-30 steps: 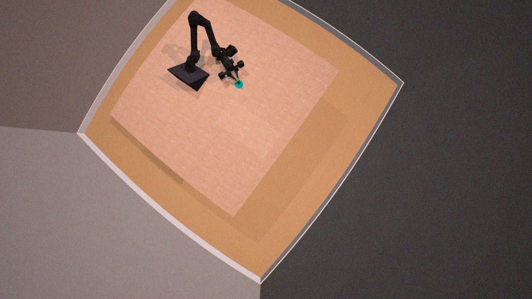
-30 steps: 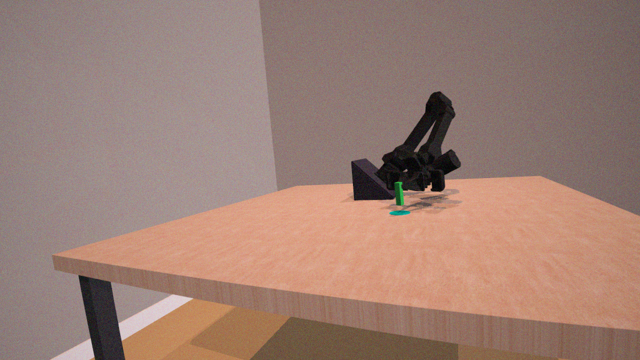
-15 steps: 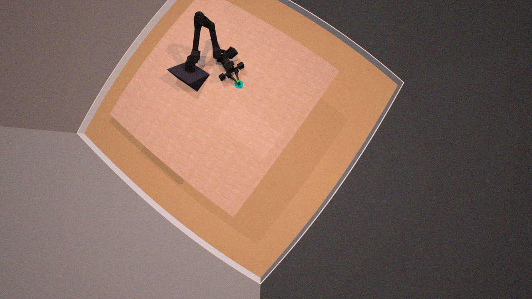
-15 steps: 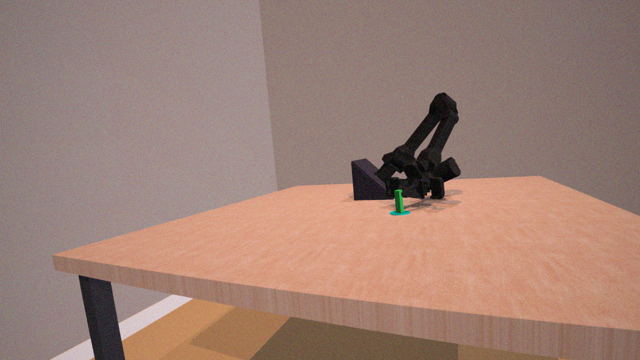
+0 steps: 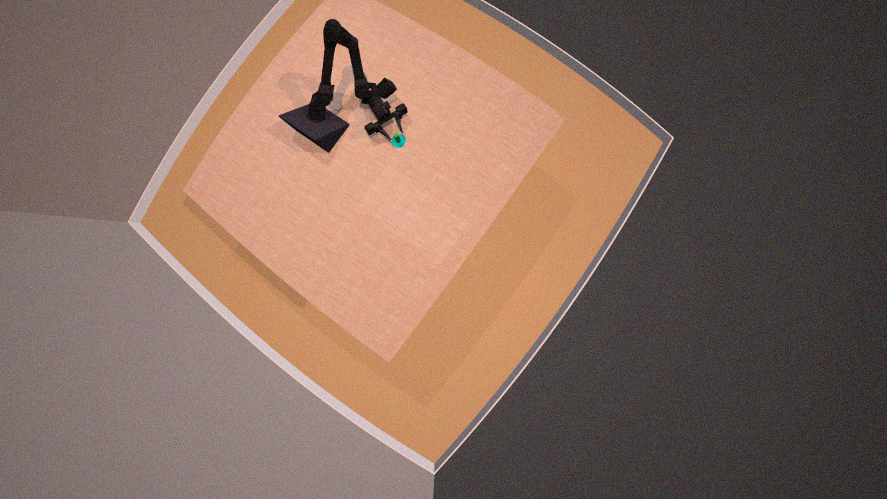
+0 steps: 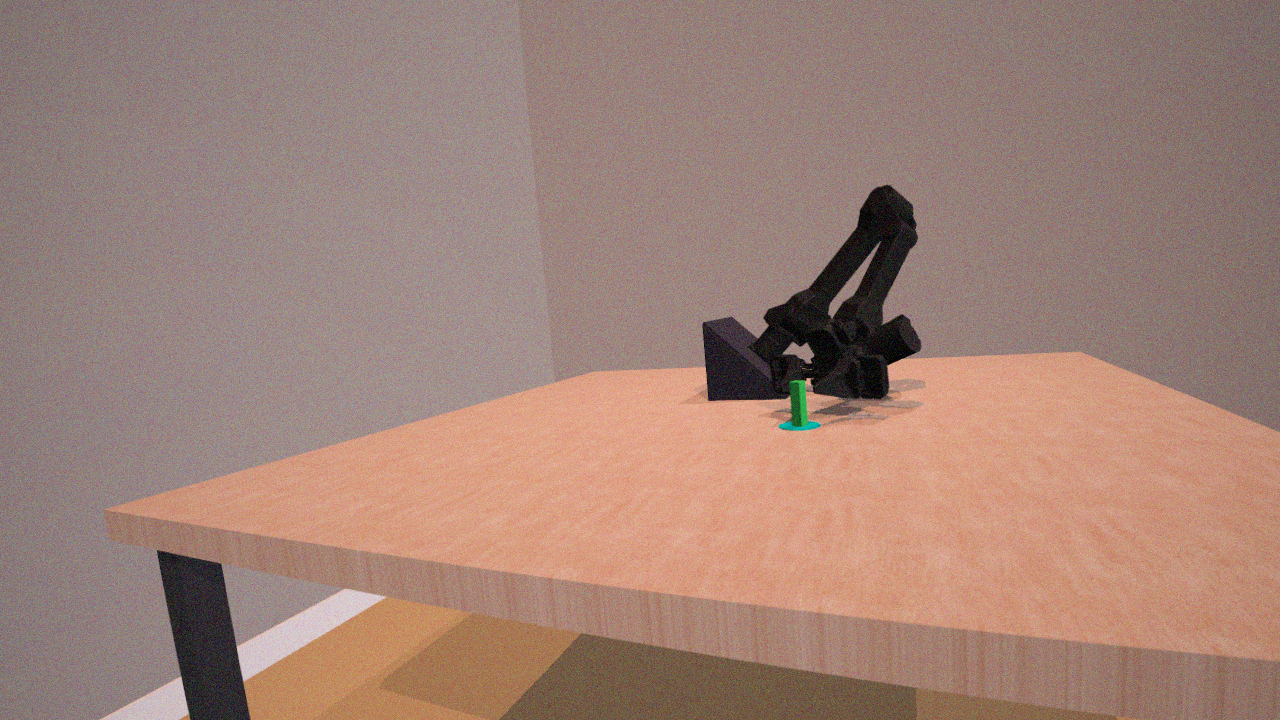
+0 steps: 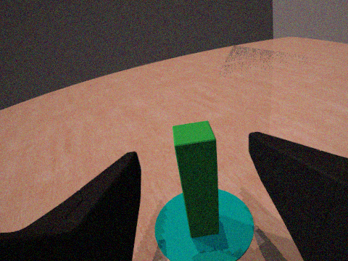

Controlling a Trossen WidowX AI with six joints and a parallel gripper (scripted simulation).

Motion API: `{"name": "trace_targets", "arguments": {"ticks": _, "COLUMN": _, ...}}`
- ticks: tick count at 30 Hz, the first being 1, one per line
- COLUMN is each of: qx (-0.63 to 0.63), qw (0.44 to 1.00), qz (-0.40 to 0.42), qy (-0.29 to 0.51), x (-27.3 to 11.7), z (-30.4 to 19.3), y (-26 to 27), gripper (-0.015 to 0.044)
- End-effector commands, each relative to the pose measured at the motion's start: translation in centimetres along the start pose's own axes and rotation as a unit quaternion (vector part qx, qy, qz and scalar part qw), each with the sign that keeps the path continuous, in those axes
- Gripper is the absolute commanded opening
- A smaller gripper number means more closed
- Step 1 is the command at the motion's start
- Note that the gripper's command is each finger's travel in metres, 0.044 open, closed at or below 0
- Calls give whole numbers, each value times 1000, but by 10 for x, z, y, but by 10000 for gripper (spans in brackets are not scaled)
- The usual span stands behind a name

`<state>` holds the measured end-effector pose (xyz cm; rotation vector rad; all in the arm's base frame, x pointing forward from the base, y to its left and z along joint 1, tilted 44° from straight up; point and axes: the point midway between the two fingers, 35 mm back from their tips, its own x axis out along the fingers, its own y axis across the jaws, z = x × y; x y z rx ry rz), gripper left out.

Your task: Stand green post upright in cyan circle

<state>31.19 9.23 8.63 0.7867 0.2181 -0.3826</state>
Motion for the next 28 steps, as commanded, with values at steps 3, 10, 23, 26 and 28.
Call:
{"name": "trace_targets", "arguments": {"ticks": 3, "qx": 3, "qw": 1000, "qz": -1, "qy": -3, "x": 0, "z": 1, "y": 0, "gripper": 390}}
{"name": "trace_targets", "arguments": {"ticks": 10, "qx": 3, "qw": 1000, "qz": -3, "qy": -2, "x": 1, "z": 23, "y": 2, "gripper": 400}}
{"name": "trace_targets", "arguments": {"ticks": 23, "qx": 2, "qw": 1000, "qz": -3, "qy": -6, "x": -9, "z": 88, "y": 1, "gripper": 400}}
{"name": "trace_targets", "arguments": {"ticks": 26, "qx": -2, "qw": 1000, "qz": -5, "qy": -4, "x": -9, "z": 91, "y": 1, "gripper": 400}}
{"name": "trace_targets", "arguments": {"ticks": 28, "qx": -25, "qw": 999, "qz": -16, "qy": 18, "x": -3, "z": 89, "y": 2, "gripper": 400}}
